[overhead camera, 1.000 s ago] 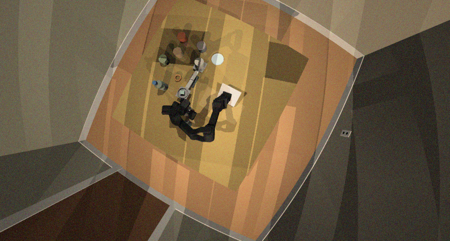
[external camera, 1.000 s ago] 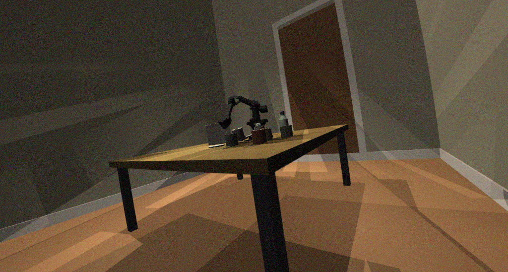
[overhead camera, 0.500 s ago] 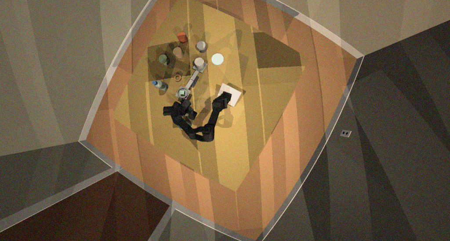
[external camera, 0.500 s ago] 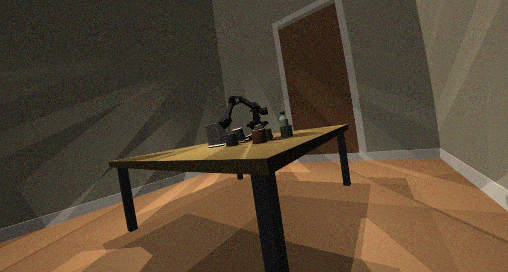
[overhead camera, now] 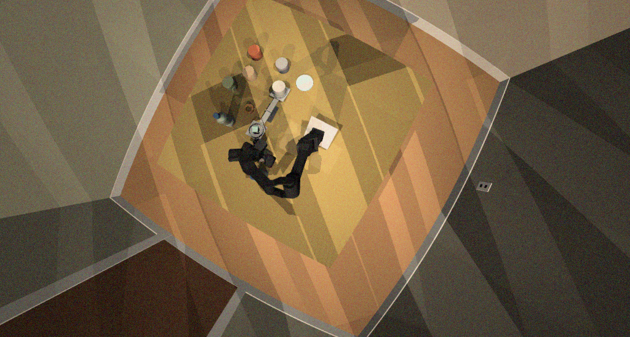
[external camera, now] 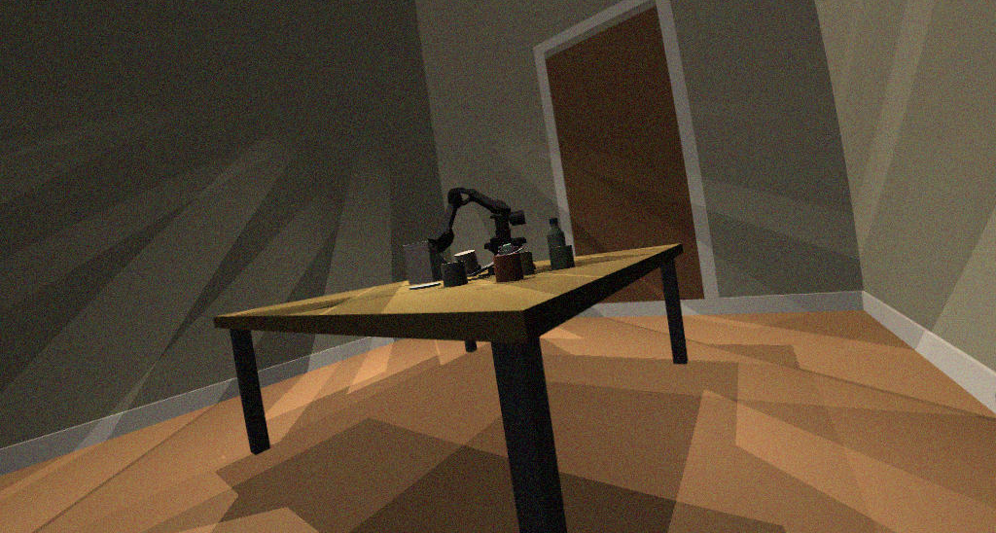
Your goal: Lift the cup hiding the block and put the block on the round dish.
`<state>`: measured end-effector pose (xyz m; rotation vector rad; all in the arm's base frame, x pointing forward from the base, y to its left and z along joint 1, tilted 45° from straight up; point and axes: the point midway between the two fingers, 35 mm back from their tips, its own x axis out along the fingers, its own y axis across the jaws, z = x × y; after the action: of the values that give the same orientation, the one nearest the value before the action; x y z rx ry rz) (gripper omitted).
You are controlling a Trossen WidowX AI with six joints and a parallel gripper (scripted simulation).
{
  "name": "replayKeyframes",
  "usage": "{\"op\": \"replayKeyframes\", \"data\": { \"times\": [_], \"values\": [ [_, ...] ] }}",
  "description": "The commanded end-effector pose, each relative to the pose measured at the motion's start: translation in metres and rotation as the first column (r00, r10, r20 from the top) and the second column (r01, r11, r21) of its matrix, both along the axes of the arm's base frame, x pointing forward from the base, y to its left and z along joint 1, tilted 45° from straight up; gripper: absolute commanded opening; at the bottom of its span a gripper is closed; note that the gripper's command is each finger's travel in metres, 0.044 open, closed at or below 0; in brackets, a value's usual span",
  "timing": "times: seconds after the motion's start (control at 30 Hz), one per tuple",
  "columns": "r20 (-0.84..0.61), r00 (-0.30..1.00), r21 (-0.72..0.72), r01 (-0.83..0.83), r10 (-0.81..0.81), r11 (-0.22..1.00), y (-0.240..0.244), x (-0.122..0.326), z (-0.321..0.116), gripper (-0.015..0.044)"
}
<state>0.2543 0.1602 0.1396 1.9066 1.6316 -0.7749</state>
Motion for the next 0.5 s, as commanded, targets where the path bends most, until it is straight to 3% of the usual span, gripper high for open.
{"op": "replayKeyframes", "data": {
  "times": [0.0, 0.13, 0.27, 0.47],
  "values": [
    [0.002, 1.0, -0.003, 0.001, -0.001, 1.0, -0.007, 0.0, 0.006, 0.044],
    [0.001, 1.0, -0.005, 0.005, -0.005, 1.0, -0.037, -0.005, 0.036, 0.044],
    [0.001, 1.0, -0.004, 0.005, -0.005, 1.0, -0.038, -0.006, 0.038, 0.044],
    [0.075, 0.997, -0.009, -0.025, 0.026, 1.0, -0.051, 0.001, 0.036, 0.0282]
  ]
}}
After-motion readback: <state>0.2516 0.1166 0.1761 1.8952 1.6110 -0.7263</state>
